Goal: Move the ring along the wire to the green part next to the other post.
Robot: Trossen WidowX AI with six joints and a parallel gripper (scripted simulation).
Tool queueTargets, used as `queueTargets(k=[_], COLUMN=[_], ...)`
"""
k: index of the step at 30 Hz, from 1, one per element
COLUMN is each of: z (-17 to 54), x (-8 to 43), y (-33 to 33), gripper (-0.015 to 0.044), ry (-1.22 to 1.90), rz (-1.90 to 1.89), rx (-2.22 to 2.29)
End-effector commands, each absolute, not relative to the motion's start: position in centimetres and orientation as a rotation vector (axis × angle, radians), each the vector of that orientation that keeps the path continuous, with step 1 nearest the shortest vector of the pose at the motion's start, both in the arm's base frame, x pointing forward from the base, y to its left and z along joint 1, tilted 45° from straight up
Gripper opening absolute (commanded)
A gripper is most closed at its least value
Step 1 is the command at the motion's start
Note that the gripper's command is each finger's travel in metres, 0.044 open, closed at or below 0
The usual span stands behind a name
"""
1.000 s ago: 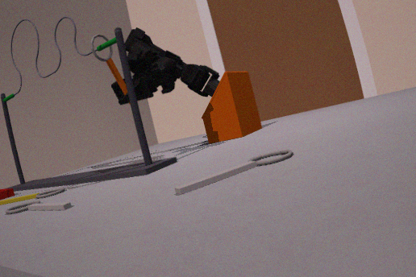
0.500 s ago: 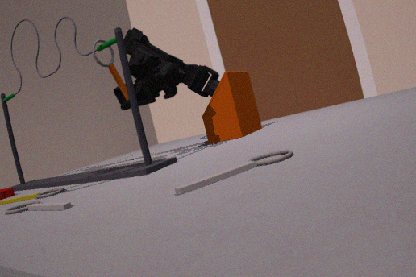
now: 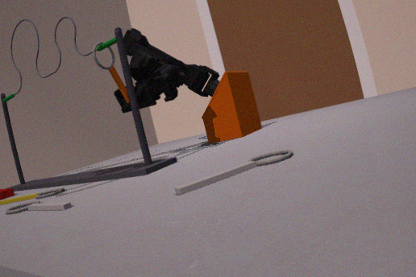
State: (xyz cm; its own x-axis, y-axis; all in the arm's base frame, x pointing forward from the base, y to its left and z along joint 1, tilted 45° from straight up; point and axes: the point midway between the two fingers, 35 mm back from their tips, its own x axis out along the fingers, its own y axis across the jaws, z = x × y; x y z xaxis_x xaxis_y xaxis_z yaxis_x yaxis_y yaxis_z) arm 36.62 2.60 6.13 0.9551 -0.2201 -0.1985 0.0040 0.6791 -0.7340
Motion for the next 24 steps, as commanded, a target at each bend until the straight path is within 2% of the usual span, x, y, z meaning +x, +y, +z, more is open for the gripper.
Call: queueTargets(k=[1,5,17,24], z=[6.1,6.1,6.2,6.7], x=[36.6,36.6,36.4,34.1], y=[2.6,2.6,2.7,3.3], gripper=[-0.015,-0.015,0.016,0.016], ry=[0.282,0.282,0.282,0.284], rz=[-0.124,-0.124,-0.127,-0.125], rx=[-0.823,-0.823,-0.817,-0.82])
